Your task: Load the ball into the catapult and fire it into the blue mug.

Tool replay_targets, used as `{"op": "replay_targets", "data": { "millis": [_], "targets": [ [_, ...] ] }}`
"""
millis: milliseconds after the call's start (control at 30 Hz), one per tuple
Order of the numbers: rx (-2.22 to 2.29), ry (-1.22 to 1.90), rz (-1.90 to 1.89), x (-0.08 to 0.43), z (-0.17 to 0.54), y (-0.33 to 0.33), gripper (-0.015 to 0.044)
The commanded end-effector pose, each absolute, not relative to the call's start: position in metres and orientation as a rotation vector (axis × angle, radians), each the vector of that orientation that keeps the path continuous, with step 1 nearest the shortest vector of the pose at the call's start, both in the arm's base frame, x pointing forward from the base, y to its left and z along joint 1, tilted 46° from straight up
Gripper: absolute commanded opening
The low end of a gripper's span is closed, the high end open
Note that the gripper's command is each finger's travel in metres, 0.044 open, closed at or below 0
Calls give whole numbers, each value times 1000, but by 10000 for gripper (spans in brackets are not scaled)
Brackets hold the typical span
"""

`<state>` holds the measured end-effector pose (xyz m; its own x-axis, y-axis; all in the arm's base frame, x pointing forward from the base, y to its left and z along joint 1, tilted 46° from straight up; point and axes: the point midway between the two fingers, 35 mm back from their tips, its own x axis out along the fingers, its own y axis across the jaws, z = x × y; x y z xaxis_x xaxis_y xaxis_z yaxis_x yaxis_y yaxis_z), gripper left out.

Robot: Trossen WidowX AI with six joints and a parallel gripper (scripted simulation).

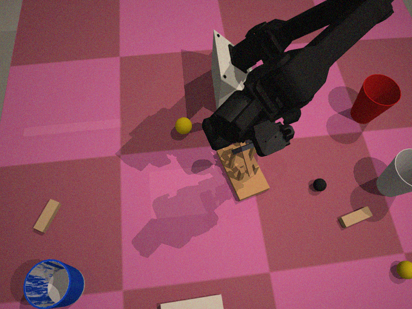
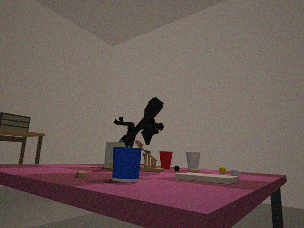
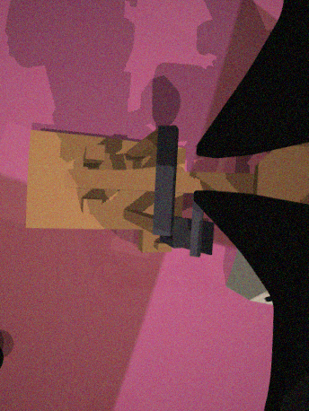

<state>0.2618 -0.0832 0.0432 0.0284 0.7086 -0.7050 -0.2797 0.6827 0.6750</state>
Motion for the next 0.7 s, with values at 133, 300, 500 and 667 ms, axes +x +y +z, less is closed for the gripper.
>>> {"op": "replay_targets", "data": {
  "millis": [133, 300, 500, 667],
  "targets": [
    [401, 1334, 799, 262, 44, -82, 0],
    [401, 1334, 799, 261, 43, -82, 0],
    [401, 1334, 799, 258, 36, -78, 0],
    [401, 1334, 799, 254, 29, -74, 0]
  ]
}}
